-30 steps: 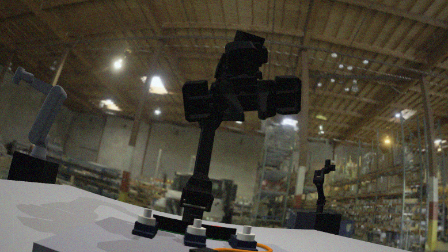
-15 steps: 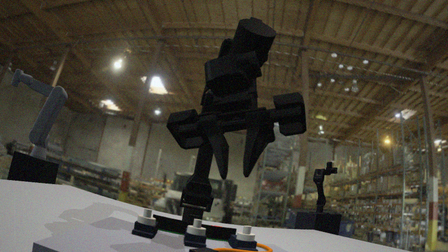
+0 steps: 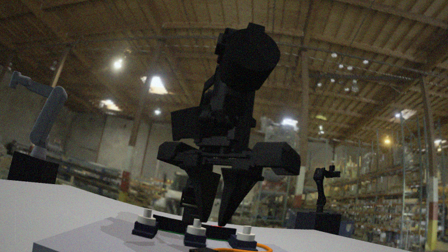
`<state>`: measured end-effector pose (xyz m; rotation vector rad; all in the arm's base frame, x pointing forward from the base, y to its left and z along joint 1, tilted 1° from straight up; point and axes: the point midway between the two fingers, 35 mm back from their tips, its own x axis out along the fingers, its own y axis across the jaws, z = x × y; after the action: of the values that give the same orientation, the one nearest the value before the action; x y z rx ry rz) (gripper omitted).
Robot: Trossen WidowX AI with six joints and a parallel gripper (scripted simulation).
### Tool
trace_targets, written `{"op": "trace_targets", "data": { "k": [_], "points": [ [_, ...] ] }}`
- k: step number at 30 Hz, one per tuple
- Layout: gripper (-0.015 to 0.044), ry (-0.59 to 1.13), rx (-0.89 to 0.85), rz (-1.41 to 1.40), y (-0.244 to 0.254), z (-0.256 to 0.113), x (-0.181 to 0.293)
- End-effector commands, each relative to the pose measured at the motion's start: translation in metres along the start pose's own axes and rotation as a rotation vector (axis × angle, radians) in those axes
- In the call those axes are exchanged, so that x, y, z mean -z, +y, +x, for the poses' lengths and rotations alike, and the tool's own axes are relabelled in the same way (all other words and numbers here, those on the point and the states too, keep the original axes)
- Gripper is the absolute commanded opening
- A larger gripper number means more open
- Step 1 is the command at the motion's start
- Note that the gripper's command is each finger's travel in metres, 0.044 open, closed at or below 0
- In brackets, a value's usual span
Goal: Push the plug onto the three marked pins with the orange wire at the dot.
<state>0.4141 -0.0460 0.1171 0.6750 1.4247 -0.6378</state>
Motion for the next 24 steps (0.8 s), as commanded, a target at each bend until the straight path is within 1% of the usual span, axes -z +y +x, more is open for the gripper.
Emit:
{"op": "trace_targets", "data": {
  "k": [1,9,24],
  "points": [
    [0.0115,0.019,0.012,0.018,0.000,0.001,0.001],
    [0.0115,0.019,0.012,0.018,-0.001,0.026,0.001],
    [0.0115,0.019,0.012,0.018,-0.001,0.041,0.002]
  ]
}}
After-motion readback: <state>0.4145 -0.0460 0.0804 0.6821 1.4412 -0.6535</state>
